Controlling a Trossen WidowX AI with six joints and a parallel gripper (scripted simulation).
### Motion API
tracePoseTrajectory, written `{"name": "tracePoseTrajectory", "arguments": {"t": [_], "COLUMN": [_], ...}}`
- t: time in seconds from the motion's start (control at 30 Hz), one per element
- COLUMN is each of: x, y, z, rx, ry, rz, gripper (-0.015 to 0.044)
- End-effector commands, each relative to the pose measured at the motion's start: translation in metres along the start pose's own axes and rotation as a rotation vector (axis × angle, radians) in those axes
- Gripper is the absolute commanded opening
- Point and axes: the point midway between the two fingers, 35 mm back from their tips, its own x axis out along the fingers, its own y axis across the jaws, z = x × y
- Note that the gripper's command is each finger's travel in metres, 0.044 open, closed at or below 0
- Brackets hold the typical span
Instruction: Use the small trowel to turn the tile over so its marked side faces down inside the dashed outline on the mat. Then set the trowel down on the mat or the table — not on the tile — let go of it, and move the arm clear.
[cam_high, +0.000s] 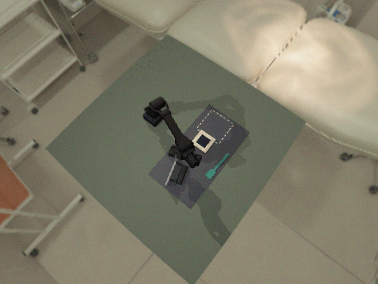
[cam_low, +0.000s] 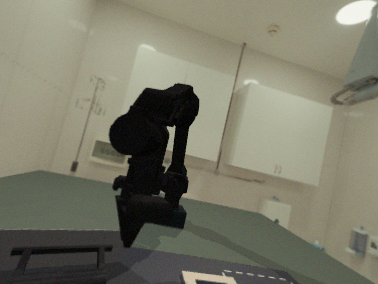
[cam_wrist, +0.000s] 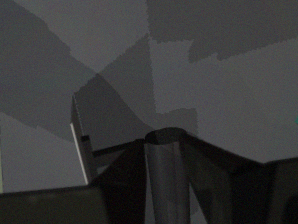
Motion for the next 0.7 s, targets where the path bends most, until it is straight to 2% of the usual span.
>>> {"name": "tracePoseTrajectory", "arguments": {"t": [0.0,0.67], "x": [0.002,0.011], "y": [0.005,0.035], "z": [0.000,0.000], "rx": [-0.002,-0.001], "ry": [-0.003,-0.003], "rz": [-0.004,0.000], "gripper": [0.0100,0.0100]}}
